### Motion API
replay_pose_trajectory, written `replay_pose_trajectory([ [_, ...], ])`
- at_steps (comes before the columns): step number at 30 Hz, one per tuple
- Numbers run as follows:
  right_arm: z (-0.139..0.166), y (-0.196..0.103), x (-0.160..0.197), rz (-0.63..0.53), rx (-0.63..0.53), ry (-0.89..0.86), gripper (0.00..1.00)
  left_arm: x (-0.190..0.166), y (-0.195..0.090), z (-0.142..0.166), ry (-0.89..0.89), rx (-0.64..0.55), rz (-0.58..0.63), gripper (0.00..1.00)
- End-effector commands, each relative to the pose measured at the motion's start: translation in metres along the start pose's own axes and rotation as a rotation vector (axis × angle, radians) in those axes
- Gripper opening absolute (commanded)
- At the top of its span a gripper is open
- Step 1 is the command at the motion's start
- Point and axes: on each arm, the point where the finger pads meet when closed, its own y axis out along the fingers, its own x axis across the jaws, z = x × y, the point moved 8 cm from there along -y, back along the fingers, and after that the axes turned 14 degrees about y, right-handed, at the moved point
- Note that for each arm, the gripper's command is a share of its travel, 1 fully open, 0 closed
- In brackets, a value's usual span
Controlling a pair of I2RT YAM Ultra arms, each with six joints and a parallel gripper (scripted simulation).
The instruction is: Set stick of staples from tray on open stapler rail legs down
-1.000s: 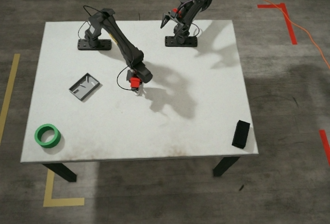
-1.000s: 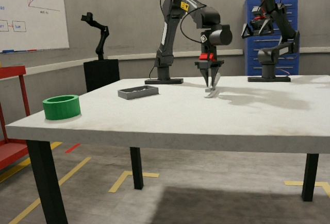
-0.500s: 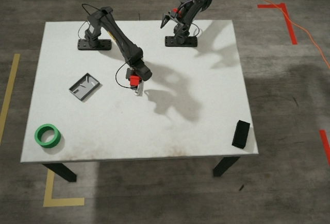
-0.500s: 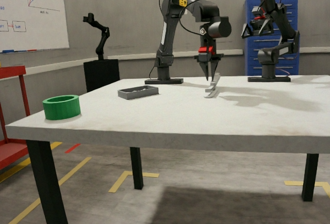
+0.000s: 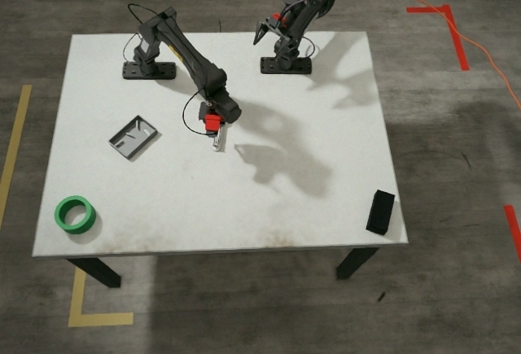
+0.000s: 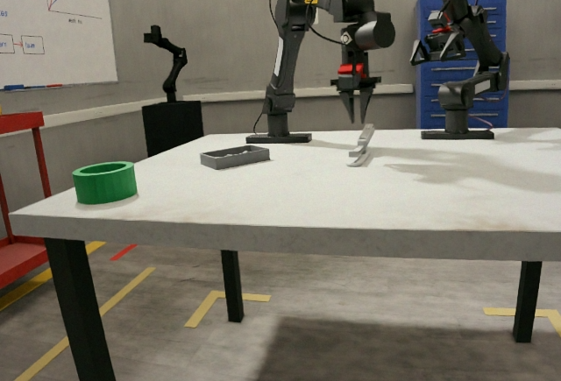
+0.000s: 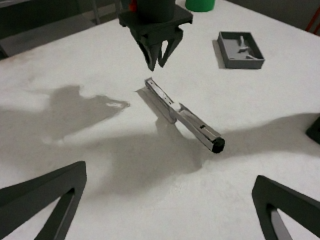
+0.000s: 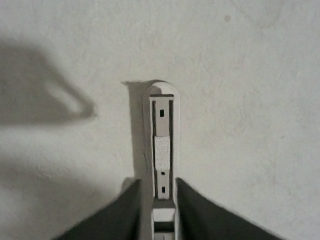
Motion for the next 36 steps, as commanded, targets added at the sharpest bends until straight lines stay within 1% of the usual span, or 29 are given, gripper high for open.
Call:
replay_pose_trajectory([
  [1,0.003,-0.005,0.000,0.004,-0.011,-0.035,0.41,0.000,-0.001,0.000,0.002,-0.008,-0.006,1.00],
  [3,0.002,-0.007,0.001,-0.025,-0.036,-0.092,0.64,0.000,-0.001,0.000,0.002,-0.008,-0.006,1.00],
  [6,0.005,-0.011,-0.001,-0.062,-0.078,-0.228,0.98,0.000,-0.001,0.000,0.002,-0.008,-0.006,1.00],
  [7,0.007,-0.013,-0.004,-0.072,-0.090,-0.273,1.00,0.000,-0.001,0.000,0.002,-0.008,-0.006,1.00],
  [11,0.017,-0.020,-0.018,-0.119,-0.134,-0.459,1.00,0.000,-0.001,0.000,0.002,-0.008,-0.006,1.00],
  [13,0.017,-0.020,-0.018,-0.119,-0.134,-0.459,1.00,0.000,-0.001,0.000,0.002,-0.008,-0.006,1.00],
  [19,0.025,-0.029,-0.038,-0.185,-0.199,-0.712,1.00,0.000,-0.001,0.000,0.002,-0.008,-0.006,1.00],
  [24,0.032,-0.034,-0.054,-0.220,-0.239,-0.858,1.00,0.000,-0.001,0.000,0.002,-0.008,-0.006,1.00],
  [28,0.034,-0.036,-0.060,-0.229,-0.249,-0.891,1.00,0.000,-0.001,0.000,0.002,-0.008,-0.006,1.00],
  [36,0.035,-0.035,-0.065,-0.213,-0.241,-0.873,1.00,0.000,-0.001,0.000,0.002,-0.008,-0.006,1.00],
])
